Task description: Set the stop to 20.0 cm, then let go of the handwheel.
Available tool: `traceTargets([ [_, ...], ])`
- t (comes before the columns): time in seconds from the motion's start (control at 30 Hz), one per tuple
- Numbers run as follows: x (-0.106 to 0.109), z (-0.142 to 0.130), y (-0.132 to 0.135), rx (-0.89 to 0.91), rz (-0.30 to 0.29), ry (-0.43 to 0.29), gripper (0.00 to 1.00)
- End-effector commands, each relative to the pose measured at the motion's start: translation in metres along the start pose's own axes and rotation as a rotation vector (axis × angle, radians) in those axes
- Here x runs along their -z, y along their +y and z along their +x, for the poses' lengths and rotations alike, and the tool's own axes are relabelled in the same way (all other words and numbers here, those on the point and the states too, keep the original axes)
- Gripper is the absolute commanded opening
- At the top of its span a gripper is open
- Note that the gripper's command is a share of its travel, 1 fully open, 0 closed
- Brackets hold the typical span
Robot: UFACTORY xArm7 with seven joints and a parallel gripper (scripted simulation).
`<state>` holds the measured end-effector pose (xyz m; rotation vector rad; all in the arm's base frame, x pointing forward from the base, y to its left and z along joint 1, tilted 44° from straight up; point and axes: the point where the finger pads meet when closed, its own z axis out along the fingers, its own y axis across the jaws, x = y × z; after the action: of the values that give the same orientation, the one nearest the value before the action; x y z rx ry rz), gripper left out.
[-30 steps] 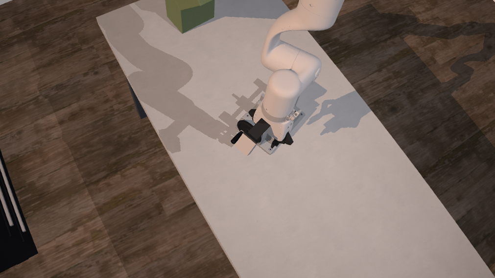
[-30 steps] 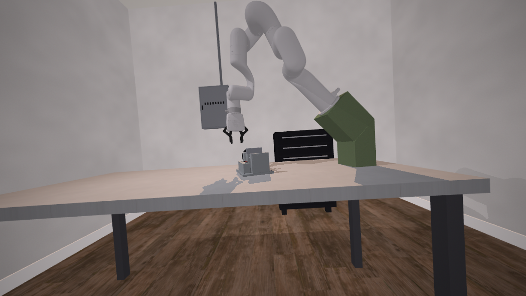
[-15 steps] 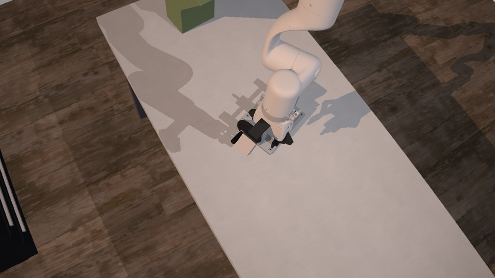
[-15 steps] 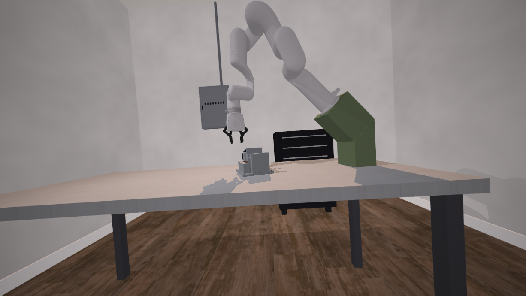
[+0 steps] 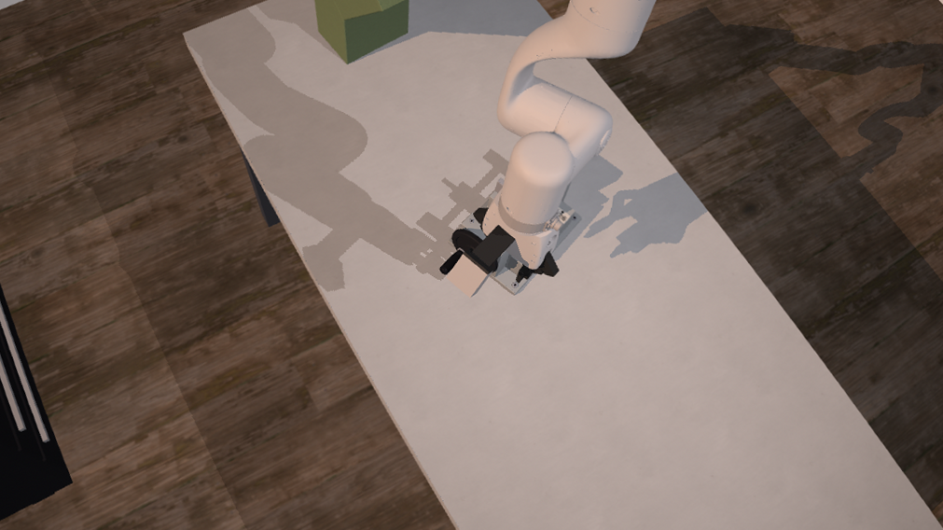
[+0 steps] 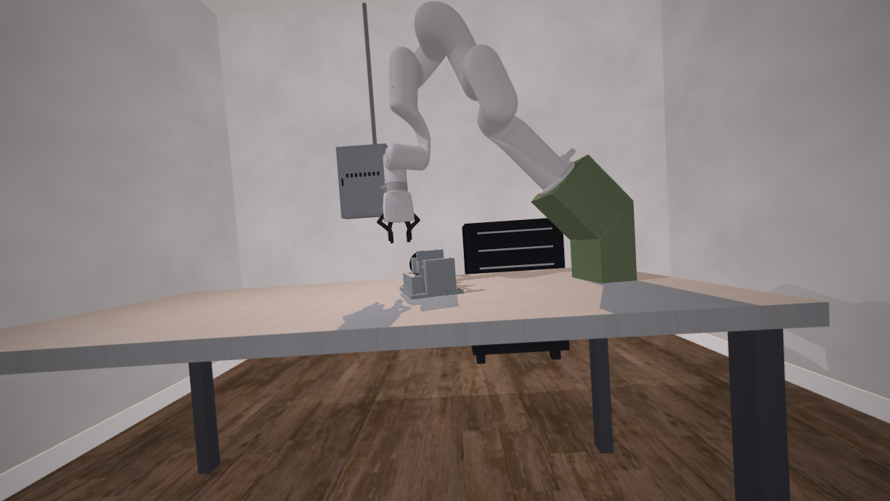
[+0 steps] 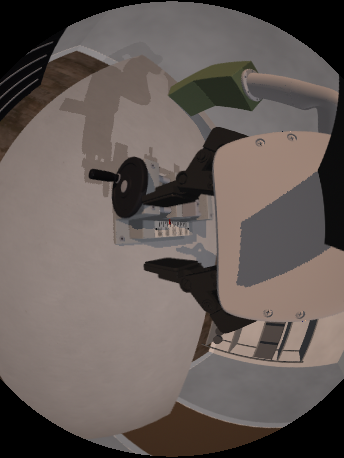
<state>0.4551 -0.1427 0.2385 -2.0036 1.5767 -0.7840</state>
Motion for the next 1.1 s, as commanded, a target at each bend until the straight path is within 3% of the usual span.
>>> traceTargets([
  [0.0, 0.001, 0.001, -0.001, 0.0, 0.002, 0.002, 0.57],
  [0.4, 0.001, 0.002, 0.003, 0.0, 0.002, 0.002, 0.57],
  [0.73, 0.001, 0.019, 0.068, 0.0, 0.002, 0.002, 0.57],
  [1.07, 0.001, 0.025, 0.091, 0.0, 0.002, 0.002, 0.57],
])
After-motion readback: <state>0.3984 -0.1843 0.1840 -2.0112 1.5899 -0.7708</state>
